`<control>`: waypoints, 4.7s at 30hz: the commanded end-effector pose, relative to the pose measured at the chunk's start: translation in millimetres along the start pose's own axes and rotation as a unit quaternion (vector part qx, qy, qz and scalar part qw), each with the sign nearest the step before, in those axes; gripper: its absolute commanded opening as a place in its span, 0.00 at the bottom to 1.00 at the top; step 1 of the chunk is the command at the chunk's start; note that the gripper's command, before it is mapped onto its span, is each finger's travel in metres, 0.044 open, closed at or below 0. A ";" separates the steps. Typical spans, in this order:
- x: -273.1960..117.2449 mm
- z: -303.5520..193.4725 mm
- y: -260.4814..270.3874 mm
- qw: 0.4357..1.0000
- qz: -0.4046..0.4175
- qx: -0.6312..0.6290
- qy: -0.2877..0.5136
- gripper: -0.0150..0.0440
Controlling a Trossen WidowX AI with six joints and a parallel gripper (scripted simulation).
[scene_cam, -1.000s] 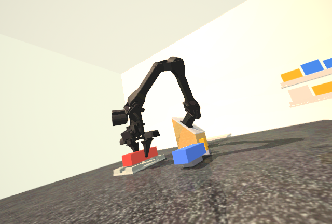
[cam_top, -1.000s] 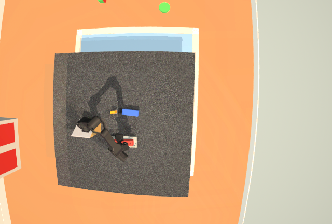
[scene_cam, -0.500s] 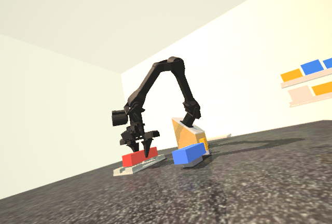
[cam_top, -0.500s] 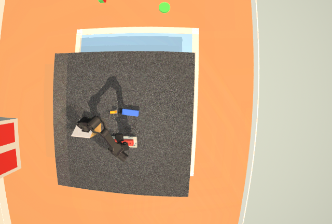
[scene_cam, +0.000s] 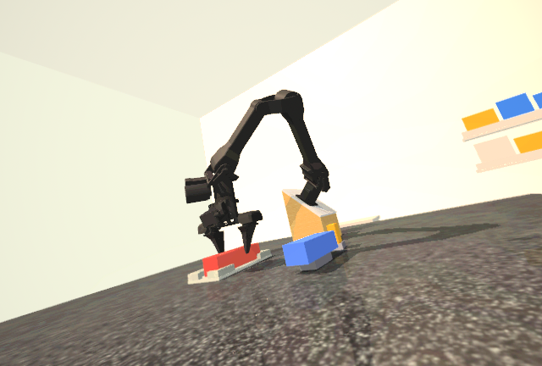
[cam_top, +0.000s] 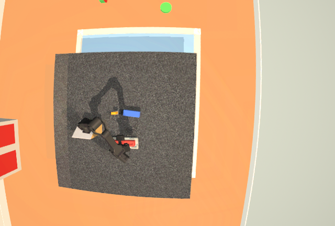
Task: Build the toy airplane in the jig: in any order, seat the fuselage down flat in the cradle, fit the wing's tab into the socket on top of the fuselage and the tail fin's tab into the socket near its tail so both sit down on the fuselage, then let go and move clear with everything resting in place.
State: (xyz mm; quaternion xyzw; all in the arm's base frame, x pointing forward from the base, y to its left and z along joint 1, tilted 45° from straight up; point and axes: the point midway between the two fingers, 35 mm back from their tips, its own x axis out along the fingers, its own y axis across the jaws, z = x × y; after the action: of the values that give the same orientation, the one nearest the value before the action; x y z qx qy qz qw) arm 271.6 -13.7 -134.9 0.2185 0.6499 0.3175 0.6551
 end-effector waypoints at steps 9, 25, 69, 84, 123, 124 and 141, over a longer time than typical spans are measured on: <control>-25.3 3.1 -2.6 1.000 -0.002 0.001 -0.001 1.00; -105.8 1.7 -3.5 1.000 -0.001 0.023 -0.002 1.00; -46.2 78.0 254.1 0.998 0.006 0.066 -0.002 1.00; -22.2 78.6 254.3 0.998 0.006 0.066 -0.002 1.00; 5.0 78.1 255.3 0.998 0.007 0.065 -0.002 0.34; 3.8 78.3 255.3 0.998 0.007 0.065 -0.002 0.30; -45.3 83.7 252.6 0.998 0.003 0.061 -0.002 0.25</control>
State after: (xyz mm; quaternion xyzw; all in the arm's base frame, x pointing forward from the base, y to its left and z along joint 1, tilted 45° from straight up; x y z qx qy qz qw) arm 320.3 151.4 68.9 0.2612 0.6694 0.2777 0.6376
